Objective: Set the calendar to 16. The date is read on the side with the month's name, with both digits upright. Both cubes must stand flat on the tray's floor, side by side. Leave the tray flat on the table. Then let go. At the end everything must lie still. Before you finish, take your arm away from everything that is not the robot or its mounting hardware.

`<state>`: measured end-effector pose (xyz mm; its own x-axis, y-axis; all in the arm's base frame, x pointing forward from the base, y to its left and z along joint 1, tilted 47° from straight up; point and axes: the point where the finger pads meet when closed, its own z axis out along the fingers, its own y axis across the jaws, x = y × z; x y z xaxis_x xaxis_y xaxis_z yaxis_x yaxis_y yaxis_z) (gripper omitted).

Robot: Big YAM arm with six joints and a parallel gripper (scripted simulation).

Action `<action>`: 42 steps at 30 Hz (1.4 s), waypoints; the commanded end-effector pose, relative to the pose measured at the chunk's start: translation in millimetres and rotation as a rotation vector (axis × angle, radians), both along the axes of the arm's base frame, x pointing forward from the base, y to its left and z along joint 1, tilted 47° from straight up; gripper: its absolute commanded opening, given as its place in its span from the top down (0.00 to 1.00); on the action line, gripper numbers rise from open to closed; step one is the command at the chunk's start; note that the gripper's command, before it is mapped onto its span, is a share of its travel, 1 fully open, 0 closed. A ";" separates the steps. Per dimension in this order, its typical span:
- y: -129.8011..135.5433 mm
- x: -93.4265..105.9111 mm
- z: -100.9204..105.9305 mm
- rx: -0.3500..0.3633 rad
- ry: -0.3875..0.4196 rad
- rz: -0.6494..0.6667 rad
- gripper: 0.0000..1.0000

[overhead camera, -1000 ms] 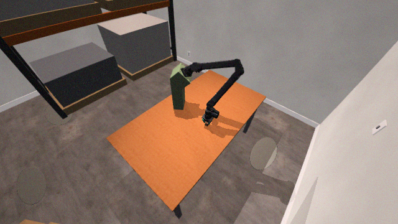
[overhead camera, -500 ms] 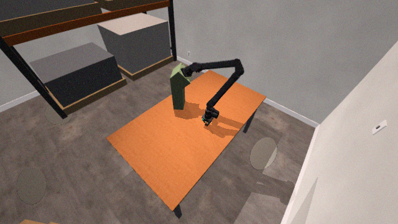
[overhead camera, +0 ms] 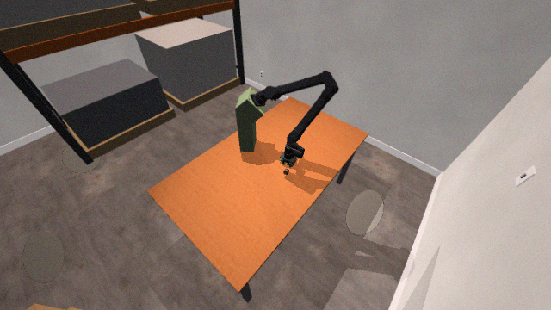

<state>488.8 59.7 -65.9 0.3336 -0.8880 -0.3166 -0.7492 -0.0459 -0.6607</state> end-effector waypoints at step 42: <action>-11.8 -10.0 11.2 -0.030 -0.019 0.040 0.00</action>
<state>480.7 42.3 -45.6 0.3515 -0.8893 -0.2925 -0.7336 -0.0675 -0.6763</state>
